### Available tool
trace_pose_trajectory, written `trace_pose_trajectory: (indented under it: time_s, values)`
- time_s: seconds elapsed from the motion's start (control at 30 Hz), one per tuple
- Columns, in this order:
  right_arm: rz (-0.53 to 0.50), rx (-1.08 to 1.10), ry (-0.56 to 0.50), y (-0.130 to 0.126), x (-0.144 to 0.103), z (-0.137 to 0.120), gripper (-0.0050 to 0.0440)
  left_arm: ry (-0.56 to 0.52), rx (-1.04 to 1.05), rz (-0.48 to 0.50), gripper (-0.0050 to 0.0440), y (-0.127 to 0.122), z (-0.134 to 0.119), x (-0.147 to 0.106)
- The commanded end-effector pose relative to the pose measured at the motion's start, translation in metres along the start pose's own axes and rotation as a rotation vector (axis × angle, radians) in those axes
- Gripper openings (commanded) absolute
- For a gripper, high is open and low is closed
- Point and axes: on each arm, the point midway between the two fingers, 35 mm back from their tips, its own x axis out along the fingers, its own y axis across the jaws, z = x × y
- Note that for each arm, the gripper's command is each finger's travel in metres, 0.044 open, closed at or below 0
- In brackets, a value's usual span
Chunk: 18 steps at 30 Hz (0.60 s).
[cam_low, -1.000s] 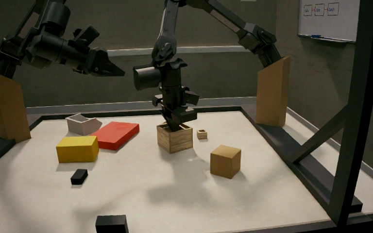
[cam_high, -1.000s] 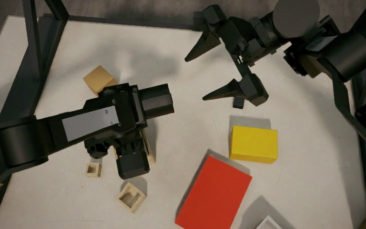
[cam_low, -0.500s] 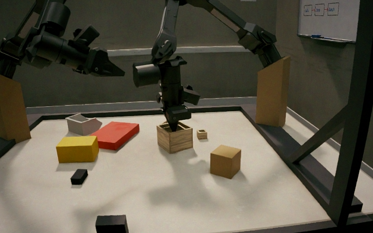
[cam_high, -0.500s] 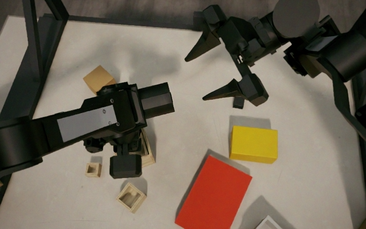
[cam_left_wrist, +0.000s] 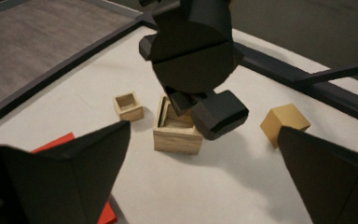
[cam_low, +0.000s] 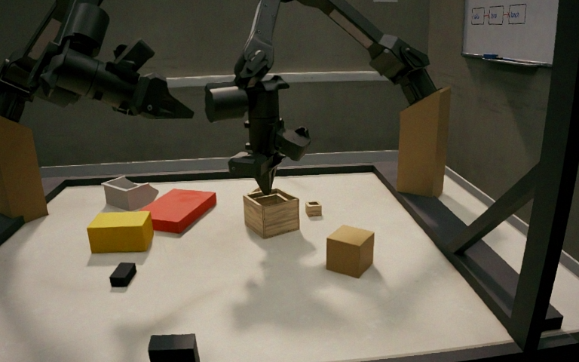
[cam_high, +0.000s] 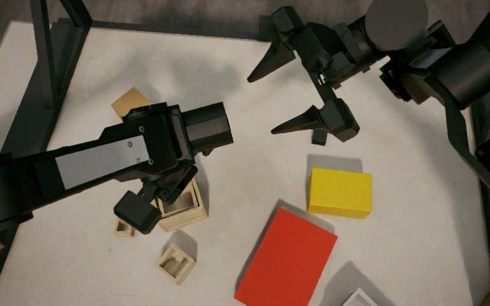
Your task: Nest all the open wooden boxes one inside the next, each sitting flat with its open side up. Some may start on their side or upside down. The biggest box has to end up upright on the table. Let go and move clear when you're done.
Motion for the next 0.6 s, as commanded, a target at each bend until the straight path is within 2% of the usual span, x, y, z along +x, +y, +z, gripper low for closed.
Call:
trace_pose_trajectory:
  time_s: [0.0,0.07,0.5,0.57]
  values:
    - [-0.012,0.139,0.008,-0.001,-0.012,-0.005,-0.0035,-0.005,-0.018,0.0,0.04,-0.002,0.006,0.001]
    - [-0.015,0.281,0.006,0.0,-0.015,-0.004,-0.005,-0.005,-0.018,0.0,0.04,-0.002,0.006,0.001]
    - [-0.031,0.848,-0.005,0.001,-0.031,-0.005,-0.005,-0.005,-0.018,0.0,0.04,-0.002,0.006,0.001]
    - [-0.031,0.848,-0.005,0.001,-0.031,-0.005,-0.005,-0.005,-0.018,0.0,0.04,-0.002,0.006,0.001]
